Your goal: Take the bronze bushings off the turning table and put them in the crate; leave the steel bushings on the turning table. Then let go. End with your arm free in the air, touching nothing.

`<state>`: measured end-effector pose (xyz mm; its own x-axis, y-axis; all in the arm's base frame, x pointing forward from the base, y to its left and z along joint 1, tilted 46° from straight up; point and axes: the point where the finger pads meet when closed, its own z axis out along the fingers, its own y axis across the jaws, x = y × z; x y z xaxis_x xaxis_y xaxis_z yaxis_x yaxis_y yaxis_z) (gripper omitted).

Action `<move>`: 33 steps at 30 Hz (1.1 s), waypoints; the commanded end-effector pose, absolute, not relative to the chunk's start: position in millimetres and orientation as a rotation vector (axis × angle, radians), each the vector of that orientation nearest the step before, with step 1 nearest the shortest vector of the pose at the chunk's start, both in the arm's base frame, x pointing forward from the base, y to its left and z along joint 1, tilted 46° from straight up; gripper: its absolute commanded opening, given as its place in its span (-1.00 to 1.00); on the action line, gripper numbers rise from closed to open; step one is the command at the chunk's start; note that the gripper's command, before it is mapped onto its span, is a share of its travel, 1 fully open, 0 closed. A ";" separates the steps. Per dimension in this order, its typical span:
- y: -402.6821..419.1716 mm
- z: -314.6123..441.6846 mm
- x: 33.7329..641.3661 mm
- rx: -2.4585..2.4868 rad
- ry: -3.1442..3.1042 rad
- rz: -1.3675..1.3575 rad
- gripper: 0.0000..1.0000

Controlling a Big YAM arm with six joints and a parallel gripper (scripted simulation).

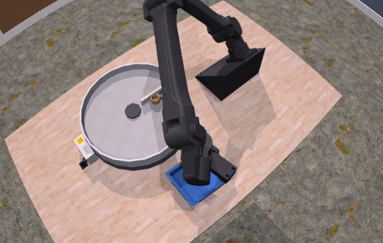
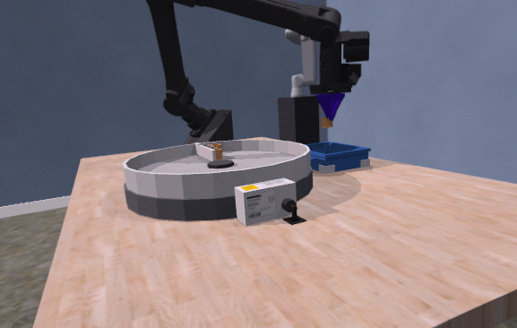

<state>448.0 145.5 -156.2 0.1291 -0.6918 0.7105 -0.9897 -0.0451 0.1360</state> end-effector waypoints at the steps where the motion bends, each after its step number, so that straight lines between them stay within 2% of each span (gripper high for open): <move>1: 175.5 -146.1 451.6 1.845 -1.632 0.666 -1.00; 20: 175.2 -146.6 451.2 1.844 -1.632 0.666 -1.00; 25: 158.4 -169.2 441.3 1.851 -1.586 0.651 -1.00; 31: 116.2 -191.6 445.7 1.814 -1.619 0.634 -1.00; 33: 125.4 -175.8 471.9 1.835 -1.681 0.675 -1.00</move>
<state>430.3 117.5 -195.5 0.1471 -0.6752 0.7229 -0.9871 -0.0530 0.1513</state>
